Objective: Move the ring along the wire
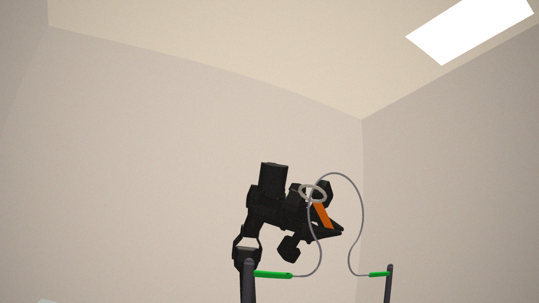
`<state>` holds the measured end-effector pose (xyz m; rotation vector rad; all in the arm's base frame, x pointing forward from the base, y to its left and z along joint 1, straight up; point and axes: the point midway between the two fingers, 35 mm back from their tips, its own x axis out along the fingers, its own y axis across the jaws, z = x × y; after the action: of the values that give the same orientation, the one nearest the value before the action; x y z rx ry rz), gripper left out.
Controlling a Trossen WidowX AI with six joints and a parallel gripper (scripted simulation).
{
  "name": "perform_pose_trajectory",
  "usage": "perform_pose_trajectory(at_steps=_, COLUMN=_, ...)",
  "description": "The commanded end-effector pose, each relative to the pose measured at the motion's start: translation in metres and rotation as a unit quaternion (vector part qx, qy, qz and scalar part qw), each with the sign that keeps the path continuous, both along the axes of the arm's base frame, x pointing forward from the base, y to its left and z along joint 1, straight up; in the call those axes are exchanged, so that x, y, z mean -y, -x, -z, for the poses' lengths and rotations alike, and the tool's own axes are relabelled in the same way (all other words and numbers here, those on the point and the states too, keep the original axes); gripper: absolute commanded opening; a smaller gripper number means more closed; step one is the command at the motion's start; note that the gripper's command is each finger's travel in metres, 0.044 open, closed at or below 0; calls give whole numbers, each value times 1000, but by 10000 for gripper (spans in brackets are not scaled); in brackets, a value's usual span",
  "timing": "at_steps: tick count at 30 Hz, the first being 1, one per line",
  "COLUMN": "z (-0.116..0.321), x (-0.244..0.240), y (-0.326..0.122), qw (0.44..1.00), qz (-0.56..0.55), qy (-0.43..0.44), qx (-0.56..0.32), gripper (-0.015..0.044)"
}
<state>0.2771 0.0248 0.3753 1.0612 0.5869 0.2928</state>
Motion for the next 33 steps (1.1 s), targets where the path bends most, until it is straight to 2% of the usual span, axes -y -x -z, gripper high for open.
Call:
perform_pose_trajectory(at_steps=1, z=-4, x=0, y=0, qw=1000, qz=1, qy=16, qx=8, gripper=-150)
perform_pose_trajectory(at_steps=33, z=3, x=5, y=0, qw=990, qz=4, qy=141, qx=25, gripper=-150)
